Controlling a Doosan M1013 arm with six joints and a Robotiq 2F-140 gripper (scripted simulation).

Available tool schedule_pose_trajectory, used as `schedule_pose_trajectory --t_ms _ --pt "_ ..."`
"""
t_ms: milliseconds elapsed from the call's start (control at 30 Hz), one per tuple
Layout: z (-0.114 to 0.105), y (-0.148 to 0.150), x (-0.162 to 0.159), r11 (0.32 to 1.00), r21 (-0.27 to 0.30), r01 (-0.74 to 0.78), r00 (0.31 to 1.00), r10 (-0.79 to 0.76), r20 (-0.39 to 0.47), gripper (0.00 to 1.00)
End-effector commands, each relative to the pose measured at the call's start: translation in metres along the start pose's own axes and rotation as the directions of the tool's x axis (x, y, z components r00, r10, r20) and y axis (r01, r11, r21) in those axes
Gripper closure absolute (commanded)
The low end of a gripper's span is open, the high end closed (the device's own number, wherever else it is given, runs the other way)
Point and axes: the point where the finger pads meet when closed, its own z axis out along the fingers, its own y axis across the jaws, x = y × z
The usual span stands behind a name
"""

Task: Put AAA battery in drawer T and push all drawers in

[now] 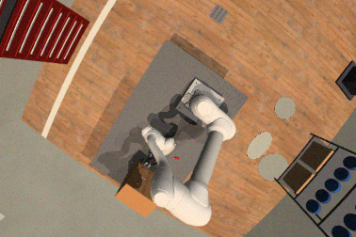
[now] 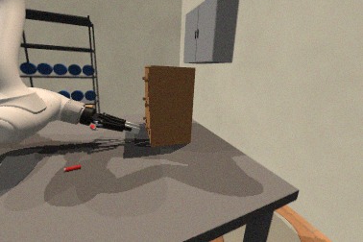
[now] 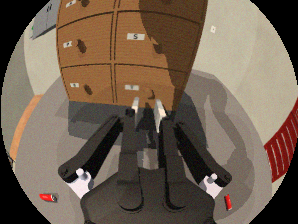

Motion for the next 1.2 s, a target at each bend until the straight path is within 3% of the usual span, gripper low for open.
schedule_pose_trajectory --t_ms 0,1167 --pt "0.0032 0.0011 0.0041 1.000 0.000 0.005 1.000 -0.005 -0.010 0.80" --pt "0.0061 0.0021 0.0081 1.000 0.000 0.005 1.000 -0.005 -0.010 0.80"
